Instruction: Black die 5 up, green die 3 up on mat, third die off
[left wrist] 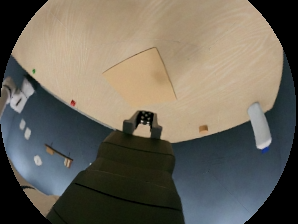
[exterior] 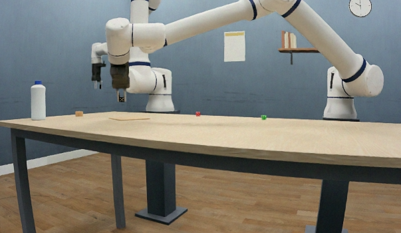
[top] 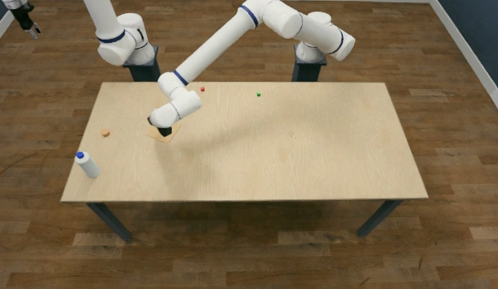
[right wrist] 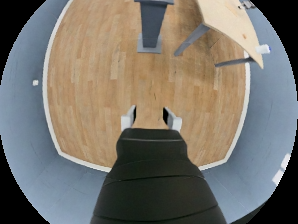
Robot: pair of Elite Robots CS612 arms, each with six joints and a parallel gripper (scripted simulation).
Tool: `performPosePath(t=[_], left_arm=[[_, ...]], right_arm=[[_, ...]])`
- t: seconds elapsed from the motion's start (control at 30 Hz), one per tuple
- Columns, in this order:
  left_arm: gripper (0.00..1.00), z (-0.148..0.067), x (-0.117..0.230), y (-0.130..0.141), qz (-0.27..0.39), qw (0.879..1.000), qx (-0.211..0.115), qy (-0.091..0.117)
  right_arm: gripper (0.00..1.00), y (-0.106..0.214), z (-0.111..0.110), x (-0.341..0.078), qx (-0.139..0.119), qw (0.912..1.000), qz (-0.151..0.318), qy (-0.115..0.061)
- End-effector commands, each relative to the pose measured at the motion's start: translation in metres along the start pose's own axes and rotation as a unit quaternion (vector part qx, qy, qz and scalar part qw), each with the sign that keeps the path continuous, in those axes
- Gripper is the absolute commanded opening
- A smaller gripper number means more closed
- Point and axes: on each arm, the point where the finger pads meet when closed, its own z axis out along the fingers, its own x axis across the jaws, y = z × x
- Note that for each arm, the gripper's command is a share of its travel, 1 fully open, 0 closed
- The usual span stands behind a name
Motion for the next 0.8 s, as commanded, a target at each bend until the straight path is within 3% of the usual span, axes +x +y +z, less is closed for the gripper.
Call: performPosePath(t=[0.0,0.27,0.63,0.77], left_arm=[[0.4,0.0004,0.0,0.002,0.001,1.0,0.026,-0.001],[0.4,0.0,0.0002,0.0048,0.001,0.994,0.106,0.0],[0.4,-0.0008,0.0005,0.0056,0.0,0.992,0.126,0.001],[0.4,0.0006,0.0002,0.0058,0.0,0.989,0.147,0.0]], right_arm=[[1.0,0.0007,-0.0009,-0.0002,-0.001,1.0,0.0,0.0],[1.0,0.0007,-0.0009,-0.0002,-0.001,1.0,0.0,0.0],[1.0,0.0007,-0.0009,-0.0002,-0.001,1.0,0.0,0.0],[1.0,0.0007,-0.0009,-0.0002,-0.001,1.0,0.0,0.0]])
